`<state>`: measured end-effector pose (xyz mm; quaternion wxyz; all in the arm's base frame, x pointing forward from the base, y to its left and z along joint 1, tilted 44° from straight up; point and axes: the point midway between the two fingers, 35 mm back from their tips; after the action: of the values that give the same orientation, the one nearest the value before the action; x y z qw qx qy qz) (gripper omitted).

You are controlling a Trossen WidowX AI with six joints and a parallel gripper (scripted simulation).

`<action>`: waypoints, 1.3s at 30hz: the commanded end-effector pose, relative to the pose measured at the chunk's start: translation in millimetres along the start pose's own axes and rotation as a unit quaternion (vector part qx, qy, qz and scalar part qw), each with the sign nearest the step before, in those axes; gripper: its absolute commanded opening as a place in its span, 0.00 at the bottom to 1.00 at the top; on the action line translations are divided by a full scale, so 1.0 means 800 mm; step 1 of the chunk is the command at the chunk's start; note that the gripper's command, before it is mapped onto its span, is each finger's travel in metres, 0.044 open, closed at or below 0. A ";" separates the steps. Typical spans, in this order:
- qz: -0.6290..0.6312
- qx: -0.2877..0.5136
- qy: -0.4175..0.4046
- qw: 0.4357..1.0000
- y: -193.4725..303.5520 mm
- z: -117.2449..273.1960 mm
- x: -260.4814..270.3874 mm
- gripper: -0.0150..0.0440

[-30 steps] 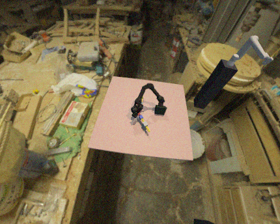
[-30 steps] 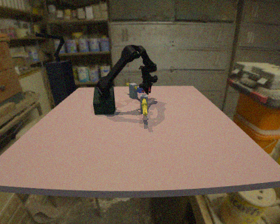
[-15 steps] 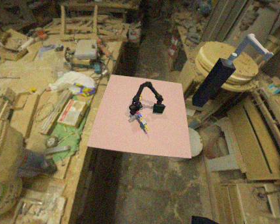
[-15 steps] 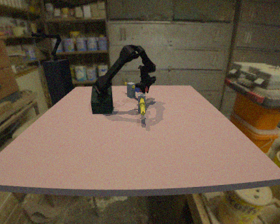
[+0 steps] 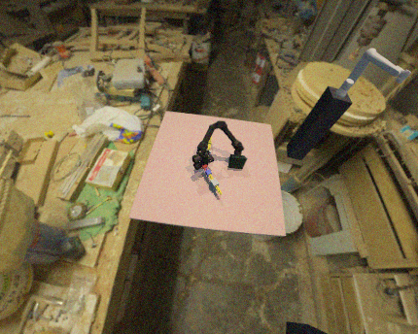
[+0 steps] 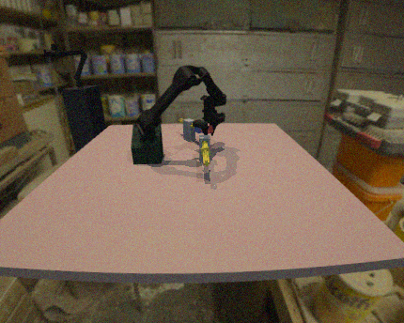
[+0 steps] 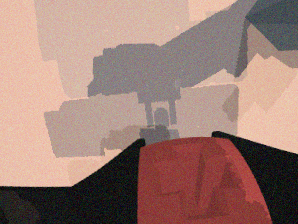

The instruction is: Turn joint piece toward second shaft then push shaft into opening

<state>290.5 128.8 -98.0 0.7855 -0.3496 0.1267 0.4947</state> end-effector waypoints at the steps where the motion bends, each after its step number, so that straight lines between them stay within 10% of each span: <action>1: -0.040 0.017 -0.004 0.999 0.001 -0.002 -0.005 0.25; 39: -0.298 0.113 -0.063 0.946 0.017 -0.016 -0.031 0.25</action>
<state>270.4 107.9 -99.5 0.9312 -0.2558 0.0309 0.2577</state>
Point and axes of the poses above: the point midway between the two fingers, 35 mm back from their tips, its own z axis back along the fingers, its own x axis across the jaws, y = z × x, and after that the axes turned 14 degrees about z, right-handed
